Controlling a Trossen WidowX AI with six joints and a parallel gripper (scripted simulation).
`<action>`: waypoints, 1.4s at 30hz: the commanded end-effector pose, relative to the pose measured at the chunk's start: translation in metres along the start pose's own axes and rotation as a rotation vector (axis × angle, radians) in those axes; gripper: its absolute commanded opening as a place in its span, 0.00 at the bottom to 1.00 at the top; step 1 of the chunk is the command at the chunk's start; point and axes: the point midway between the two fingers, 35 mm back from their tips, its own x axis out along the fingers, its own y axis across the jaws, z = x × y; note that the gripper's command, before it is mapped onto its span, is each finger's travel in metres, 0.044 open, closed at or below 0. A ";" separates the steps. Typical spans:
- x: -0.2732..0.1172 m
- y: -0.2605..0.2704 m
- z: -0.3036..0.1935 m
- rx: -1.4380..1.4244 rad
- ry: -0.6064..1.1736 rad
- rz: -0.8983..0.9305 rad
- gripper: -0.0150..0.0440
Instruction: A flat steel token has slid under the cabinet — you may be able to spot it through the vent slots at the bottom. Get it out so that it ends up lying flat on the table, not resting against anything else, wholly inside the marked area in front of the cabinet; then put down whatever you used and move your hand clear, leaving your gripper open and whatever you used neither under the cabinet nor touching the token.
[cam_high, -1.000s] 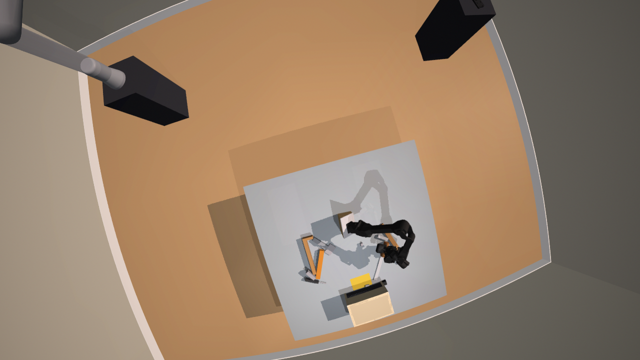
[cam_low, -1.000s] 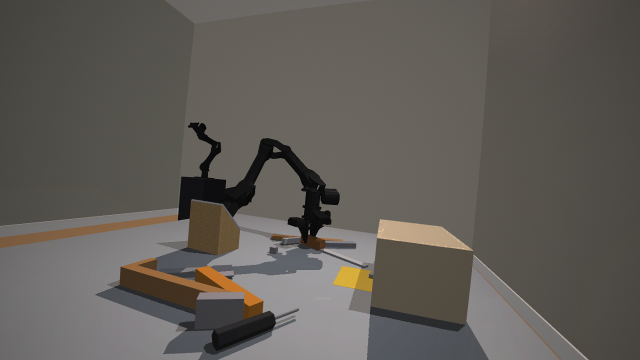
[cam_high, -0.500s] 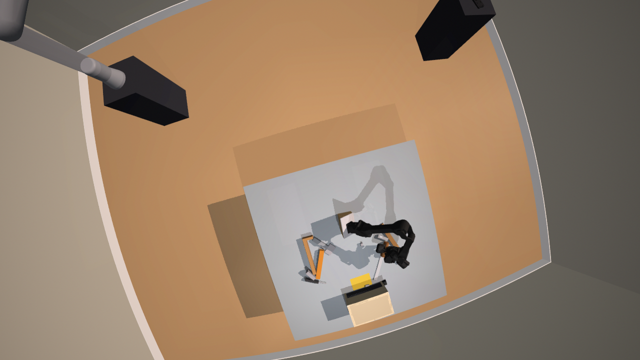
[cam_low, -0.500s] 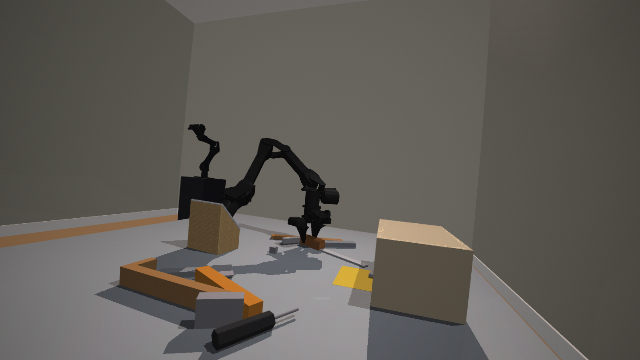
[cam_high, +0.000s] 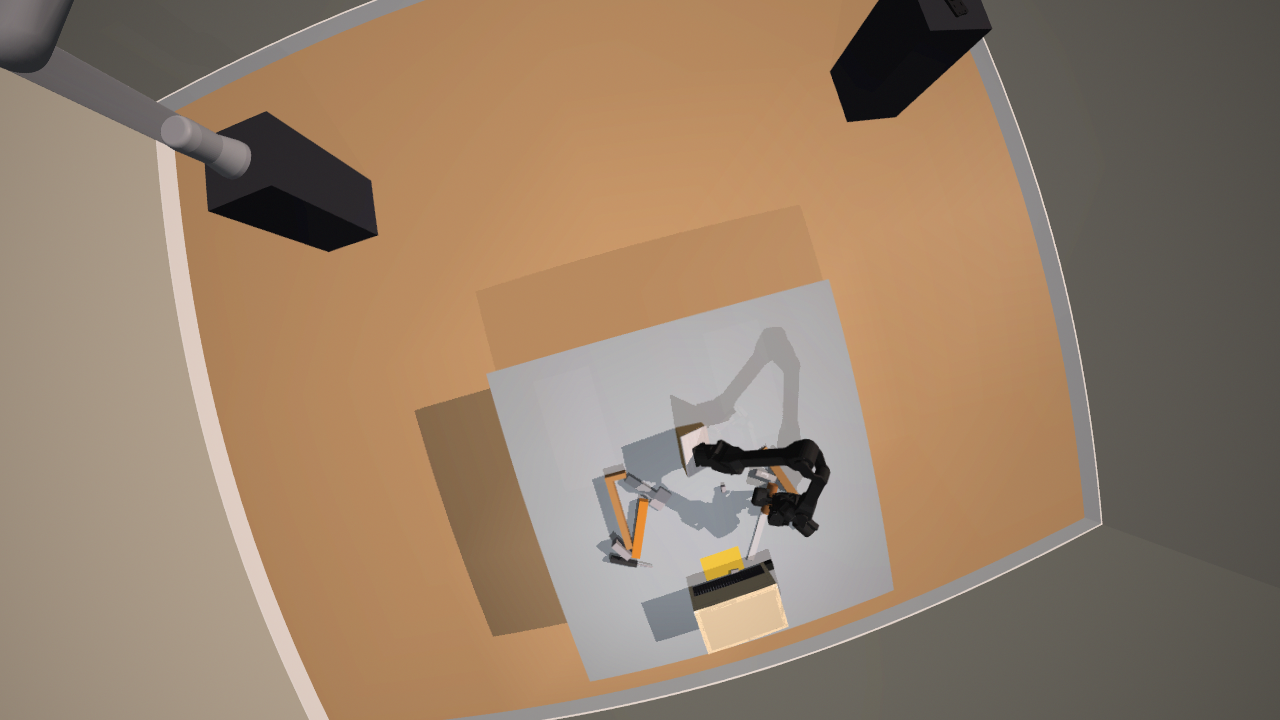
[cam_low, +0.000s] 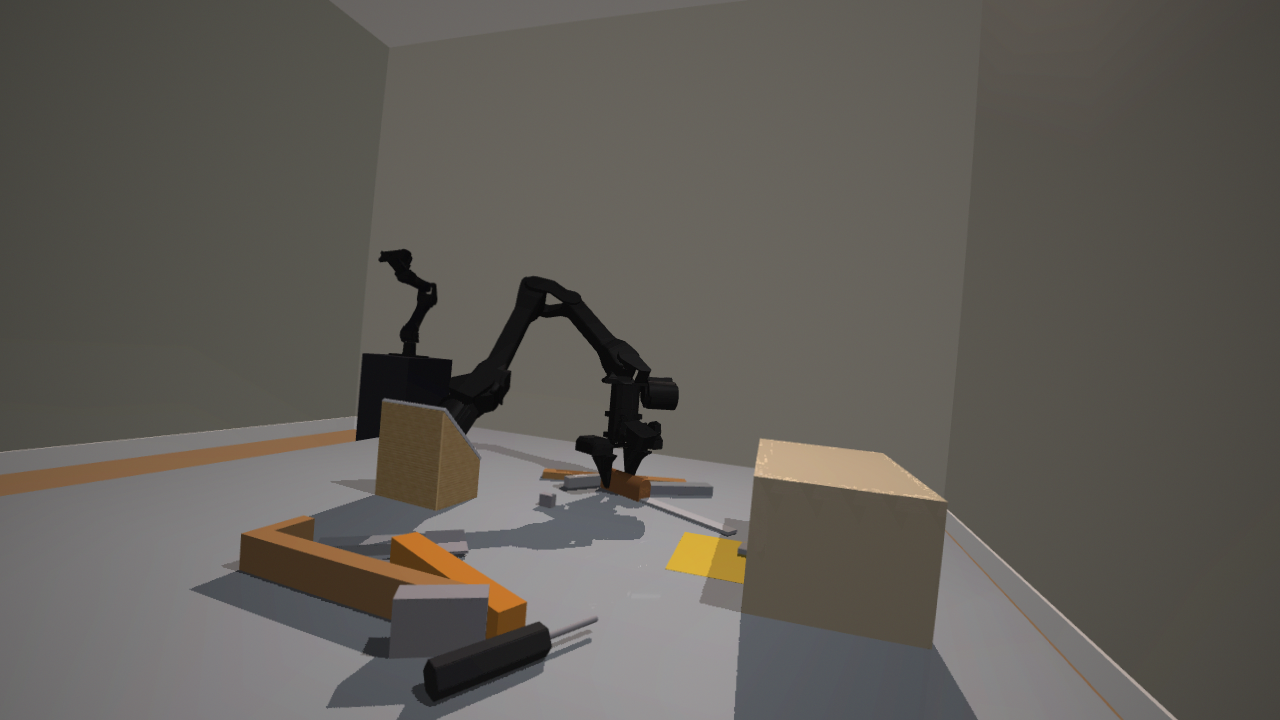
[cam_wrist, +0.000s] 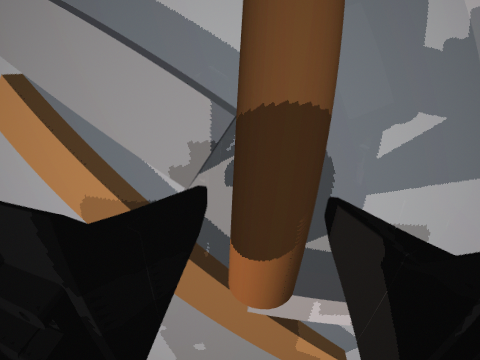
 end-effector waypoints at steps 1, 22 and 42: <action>0.000 0.000 0.000 0.000 0.000 0.000 0.70; 0.000 0.000 0.000 0.000 0.000 0.000 0.46; 0.000 0.000 0.013 -0.008 0.001 -0.002 0.25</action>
